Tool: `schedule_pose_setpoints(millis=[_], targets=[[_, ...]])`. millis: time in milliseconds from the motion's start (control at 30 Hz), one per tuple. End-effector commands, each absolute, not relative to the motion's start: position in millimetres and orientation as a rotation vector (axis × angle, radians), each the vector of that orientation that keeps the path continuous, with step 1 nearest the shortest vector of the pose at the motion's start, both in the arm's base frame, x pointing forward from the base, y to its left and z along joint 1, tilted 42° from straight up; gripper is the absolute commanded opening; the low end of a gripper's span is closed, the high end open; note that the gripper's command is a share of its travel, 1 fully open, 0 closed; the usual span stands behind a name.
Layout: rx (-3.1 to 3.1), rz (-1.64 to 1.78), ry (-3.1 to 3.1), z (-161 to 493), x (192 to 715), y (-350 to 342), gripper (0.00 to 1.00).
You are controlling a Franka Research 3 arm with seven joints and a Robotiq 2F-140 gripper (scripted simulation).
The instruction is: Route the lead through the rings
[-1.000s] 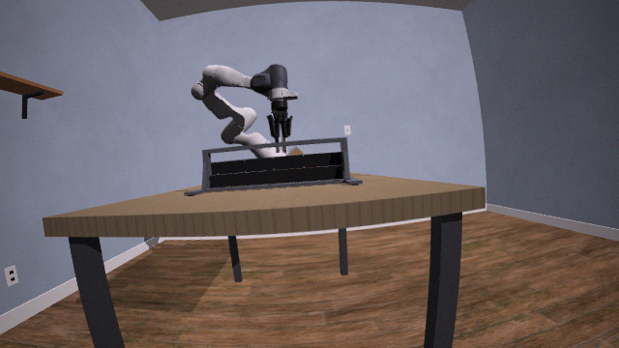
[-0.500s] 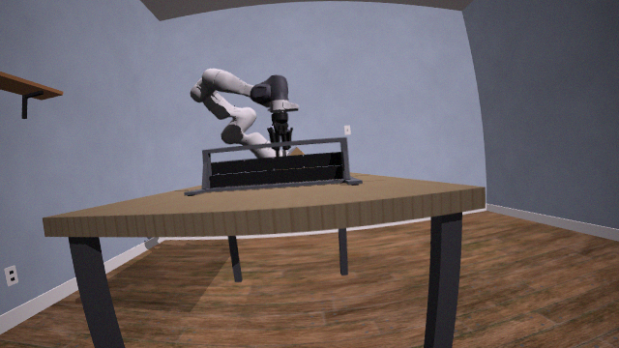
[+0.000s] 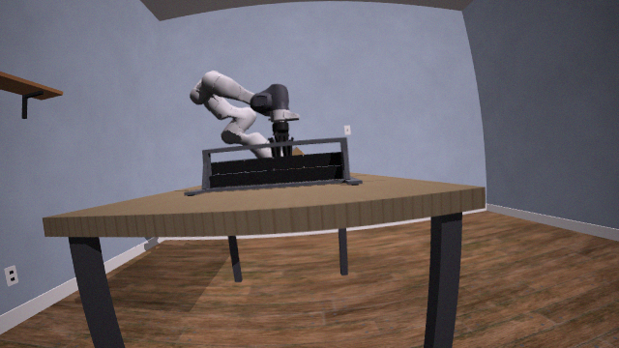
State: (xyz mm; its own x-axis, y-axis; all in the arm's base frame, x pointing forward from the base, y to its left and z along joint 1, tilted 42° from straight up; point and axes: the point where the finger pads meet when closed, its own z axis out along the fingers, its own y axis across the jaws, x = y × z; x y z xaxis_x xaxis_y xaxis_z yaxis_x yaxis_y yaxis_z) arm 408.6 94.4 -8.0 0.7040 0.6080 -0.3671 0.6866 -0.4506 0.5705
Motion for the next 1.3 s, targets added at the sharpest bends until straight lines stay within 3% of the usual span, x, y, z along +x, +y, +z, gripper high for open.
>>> schedule_pose_setpoints(millis=[0, 1267], targets=[[2.205, -0.118, 0.965, -15.1, 412.0, 91.5, 0.2], [2.205, -0.118, 0.965, -22.3, 413.8, 85.3, 0.2]])
